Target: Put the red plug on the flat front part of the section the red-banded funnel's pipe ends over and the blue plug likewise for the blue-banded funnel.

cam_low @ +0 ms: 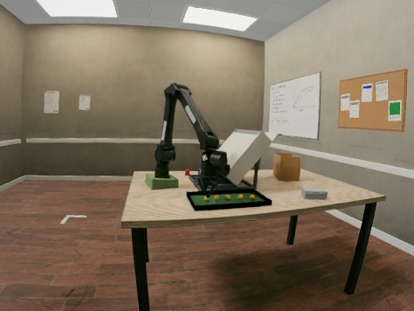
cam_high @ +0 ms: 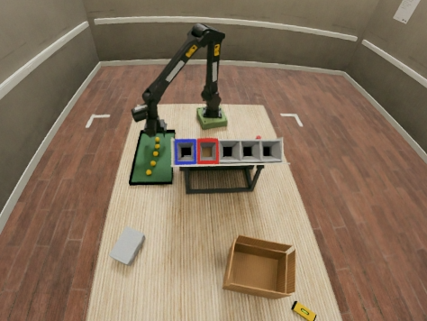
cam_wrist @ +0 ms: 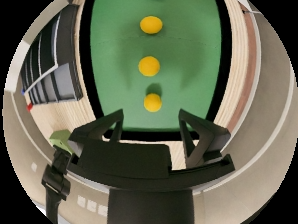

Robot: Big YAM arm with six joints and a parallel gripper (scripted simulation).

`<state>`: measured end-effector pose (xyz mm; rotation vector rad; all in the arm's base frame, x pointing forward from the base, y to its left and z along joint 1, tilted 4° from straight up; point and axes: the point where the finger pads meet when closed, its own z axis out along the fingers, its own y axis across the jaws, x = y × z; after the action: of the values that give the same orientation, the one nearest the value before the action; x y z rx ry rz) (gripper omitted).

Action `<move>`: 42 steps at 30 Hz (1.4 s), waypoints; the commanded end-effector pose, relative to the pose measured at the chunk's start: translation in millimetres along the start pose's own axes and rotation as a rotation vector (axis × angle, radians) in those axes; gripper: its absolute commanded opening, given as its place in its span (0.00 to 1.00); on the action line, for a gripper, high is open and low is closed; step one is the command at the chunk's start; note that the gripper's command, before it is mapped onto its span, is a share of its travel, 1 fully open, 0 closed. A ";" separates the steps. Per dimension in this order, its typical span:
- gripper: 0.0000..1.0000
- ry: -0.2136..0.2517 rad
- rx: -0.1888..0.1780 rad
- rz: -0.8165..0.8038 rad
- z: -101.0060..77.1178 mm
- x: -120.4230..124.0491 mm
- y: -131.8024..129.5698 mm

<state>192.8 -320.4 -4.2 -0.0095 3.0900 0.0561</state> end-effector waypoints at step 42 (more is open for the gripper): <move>0.80 -0.010 0.016 0.001 25.1 -11.2 -6.4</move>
<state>196.7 -323.6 -27.7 -0.0055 3.0884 0.0513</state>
